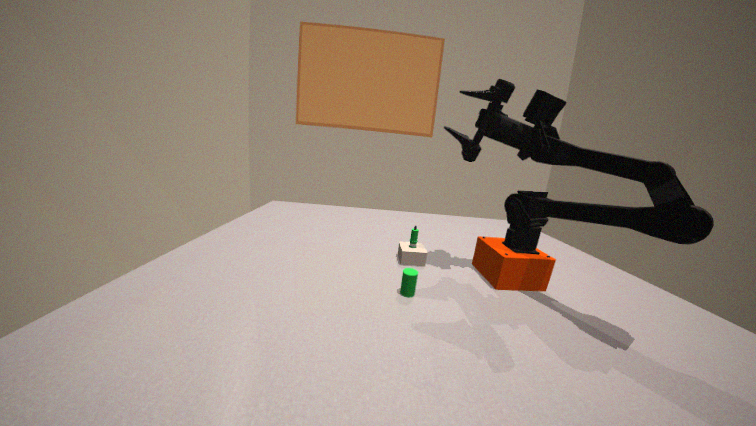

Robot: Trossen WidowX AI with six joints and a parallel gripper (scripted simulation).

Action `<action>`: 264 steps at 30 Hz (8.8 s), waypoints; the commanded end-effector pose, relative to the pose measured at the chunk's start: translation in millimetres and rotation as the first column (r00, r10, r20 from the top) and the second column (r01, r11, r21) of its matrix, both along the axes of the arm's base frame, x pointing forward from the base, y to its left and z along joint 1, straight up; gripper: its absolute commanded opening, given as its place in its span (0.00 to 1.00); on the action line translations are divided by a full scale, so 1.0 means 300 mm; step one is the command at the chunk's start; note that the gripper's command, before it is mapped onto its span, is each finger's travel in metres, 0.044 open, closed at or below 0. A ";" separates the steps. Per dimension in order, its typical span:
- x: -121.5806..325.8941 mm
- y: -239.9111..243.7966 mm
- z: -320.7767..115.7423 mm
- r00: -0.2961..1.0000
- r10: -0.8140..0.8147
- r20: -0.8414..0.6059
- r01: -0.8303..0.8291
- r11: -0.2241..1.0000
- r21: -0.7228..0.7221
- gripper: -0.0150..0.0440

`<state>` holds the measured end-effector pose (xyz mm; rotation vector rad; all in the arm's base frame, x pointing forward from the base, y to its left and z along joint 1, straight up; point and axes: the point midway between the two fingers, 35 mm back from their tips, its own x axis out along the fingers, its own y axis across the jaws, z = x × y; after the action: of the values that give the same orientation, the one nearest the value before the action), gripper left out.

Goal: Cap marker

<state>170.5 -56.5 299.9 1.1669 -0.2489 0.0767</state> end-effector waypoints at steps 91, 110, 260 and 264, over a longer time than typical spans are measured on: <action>0.387 0.514 -1.015 0.197 -0.162 -0.967 -0.491 -0.870 0.046 0.68; 0.387 0.512 -1.091 0.196 -0.163 -0.967 -0.491 -0.870 0.047 0.55; 0.285 -0.023 -0.902 0.192 -0.179 -0.965 -0.494 -0.867 0.063 0.61; 0.285 -0.023 -0.902 0.192 -0.179 -0.965 -0.494 -0.867 0.063 0.79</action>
<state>255.9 -63.4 29.2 -1.1414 1.2461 1.1092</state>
